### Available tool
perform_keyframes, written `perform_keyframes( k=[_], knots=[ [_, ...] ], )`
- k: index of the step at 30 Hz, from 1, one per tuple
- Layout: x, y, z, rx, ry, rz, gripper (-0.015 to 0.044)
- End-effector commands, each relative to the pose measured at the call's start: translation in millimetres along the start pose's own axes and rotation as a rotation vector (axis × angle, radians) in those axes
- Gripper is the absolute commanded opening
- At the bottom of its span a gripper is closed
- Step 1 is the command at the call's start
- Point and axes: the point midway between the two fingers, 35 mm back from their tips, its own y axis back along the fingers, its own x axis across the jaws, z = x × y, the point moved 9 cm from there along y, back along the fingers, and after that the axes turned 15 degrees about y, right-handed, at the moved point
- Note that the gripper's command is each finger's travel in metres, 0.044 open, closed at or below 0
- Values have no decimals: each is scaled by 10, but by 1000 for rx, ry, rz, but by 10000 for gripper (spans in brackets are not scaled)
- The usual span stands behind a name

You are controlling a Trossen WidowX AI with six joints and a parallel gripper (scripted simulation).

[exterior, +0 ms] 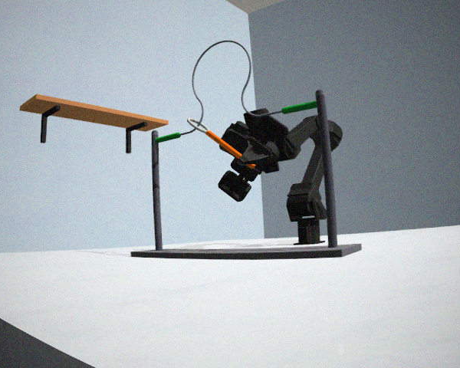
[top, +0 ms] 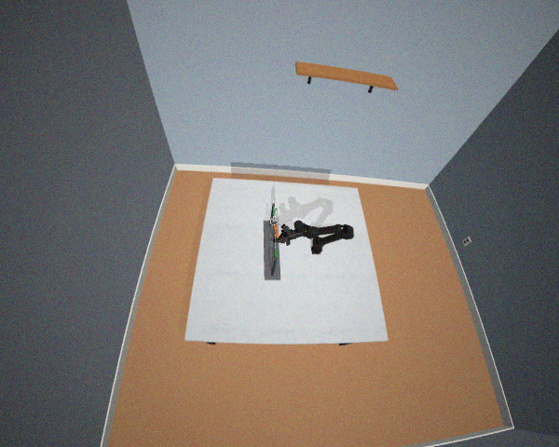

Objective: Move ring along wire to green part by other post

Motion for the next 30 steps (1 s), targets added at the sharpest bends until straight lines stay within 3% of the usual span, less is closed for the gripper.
perform_keyframes(
  k=[1, 14, 30],
  knots=[
    [106, 85, 97, 44, -75, 43, -150],
    [308, 344, 429, 208, -345, 225, -150],
    [521, 417, 665, 185, -625, 350, -150]
  ],
)
